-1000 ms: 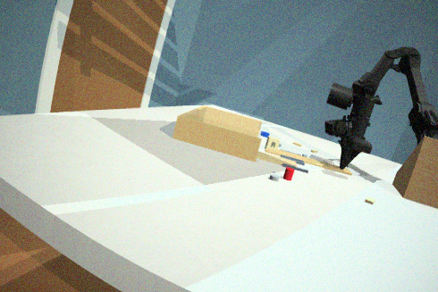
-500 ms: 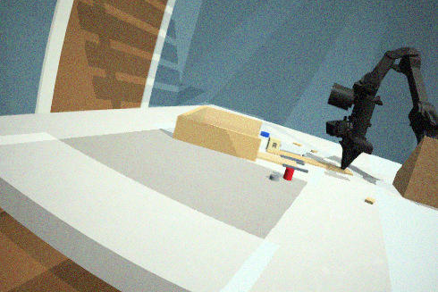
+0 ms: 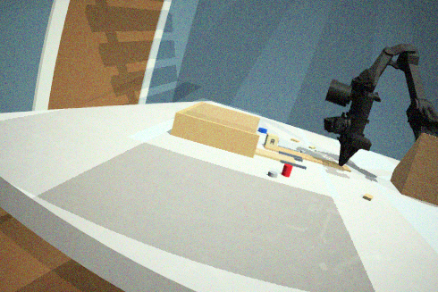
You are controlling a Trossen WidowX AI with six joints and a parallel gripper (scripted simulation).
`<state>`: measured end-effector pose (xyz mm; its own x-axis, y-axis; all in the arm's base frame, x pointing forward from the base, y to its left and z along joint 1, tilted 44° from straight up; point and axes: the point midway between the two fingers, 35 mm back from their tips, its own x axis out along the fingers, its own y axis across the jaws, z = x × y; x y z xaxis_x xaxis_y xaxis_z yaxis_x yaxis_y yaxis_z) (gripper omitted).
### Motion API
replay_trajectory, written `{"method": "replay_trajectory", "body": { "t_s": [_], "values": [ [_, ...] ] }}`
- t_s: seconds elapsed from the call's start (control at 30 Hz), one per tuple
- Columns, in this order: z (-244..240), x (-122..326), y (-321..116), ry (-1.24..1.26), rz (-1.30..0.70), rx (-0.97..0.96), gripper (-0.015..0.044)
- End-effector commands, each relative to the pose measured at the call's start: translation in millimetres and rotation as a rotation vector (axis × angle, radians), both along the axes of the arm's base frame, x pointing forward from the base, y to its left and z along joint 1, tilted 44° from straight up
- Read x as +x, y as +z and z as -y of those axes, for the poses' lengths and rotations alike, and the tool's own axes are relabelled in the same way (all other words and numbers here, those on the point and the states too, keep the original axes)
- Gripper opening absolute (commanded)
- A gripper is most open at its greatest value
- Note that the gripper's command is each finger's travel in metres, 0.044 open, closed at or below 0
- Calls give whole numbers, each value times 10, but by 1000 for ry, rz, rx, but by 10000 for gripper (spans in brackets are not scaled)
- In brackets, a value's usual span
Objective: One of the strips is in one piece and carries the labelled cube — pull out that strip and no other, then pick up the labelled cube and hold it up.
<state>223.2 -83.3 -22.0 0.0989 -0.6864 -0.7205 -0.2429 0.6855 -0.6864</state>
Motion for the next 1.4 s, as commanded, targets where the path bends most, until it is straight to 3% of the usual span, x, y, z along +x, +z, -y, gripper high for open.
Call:
{"method": "replay_trajectory", "body": {
  "t_s": [0.0, 0.53, 1.1, 1.37],
  "values": [
    [54, -97, -31, -17, -29, -5, 0],
    [-287, -12, 308, -17, -28, -3, 0],
    [-424, 622, 293, 38, -76, -9, 440],
    [-502, 901, 304, 38, -74, -8, 440]
  ]
}}
